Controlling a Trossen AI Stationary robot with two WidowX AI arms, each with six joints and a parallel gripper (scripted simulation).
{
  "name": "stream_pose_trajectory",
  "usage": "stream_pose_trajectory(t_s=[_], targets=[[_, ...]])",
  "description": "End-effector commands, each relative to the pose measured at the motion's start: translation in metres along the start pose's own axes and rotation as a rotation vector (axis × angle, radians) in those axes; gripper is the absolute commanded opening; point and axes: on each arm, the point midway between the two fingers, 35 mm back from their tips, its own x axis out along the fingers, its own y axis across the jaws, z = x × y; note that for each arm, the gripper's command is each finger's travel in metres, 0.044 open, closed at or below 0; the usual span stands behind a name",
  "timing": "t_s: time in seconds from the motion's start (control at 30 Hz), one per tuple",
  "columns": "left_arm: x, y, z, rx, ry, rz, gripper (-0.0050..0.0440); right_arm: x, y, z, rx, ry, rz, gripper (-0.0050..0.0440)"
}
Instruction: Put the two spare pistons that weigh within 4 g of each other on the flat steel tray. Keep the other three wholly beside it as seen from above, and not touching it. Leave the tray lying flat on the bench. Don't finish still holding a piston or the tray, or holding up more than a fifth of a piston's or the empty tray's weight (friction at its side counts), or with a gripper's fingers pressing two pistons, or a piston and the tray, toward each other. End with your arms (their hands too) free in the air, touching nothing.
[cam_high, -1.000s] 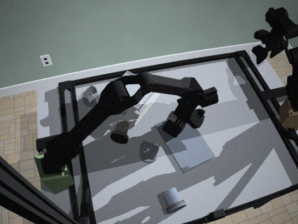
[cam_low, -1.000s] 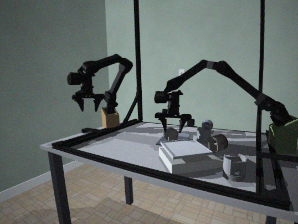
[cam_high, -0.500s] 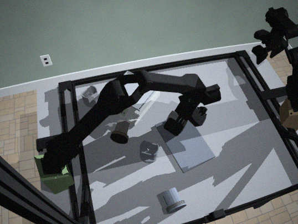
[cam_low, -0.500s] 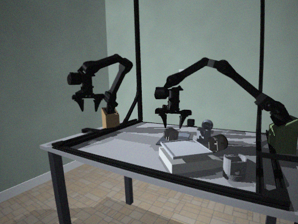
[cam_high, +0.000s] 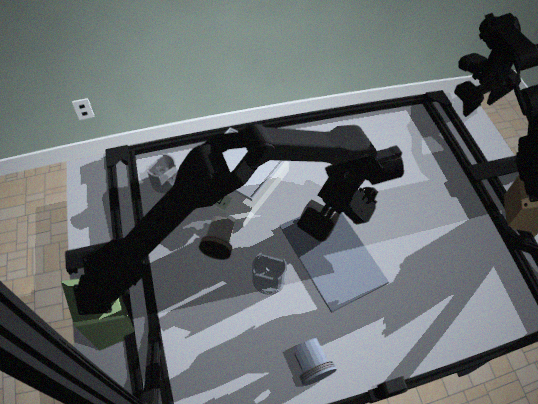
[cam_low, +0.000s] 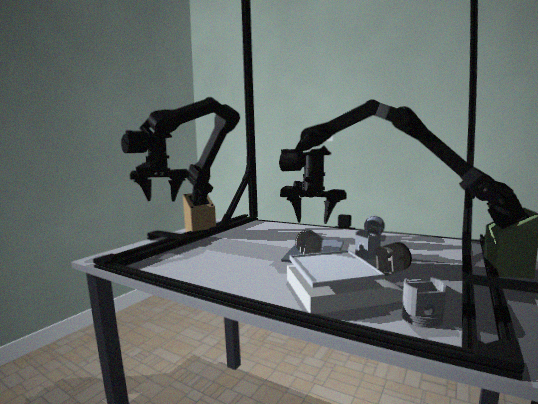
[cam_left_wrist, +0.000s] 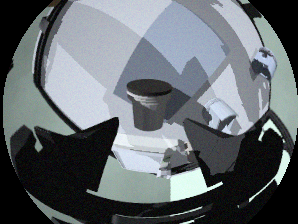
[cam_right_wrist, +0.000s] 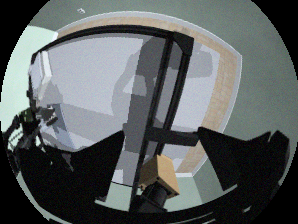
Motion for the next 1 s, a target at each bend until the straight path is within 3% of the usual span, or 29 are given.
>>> stream_pose_trajectory(t_s=[0.0, 0.37, 0.6, 0.97], targets=[[-0.017, 0.005, -0.002, -0.008, -0.009, 0.017, 0.0378, 0.0, 0.0, 0.0, -0.001, -0.001, 0.003, 0.044], [-0.065, 0.011, -0.012, -0.008, -0.009, 0.017, 0.0378, 0.0, 0.0, 0.0, -0.001, -0.001, 0.003, 0.044], [-0.068, 0.01, -0.013, -0.034, -0.013, 0.008, 0.0378, 0.0, 0.0, 0.0, -0.001, -0.001, 0.003, 0.044], [-0.068, 0.01, -0.013, -0.318, -0.051, -0.056, 0.0378, 0.0, 0.0, 0.0, -0.001, -0.001, 0.003, 0.044]])
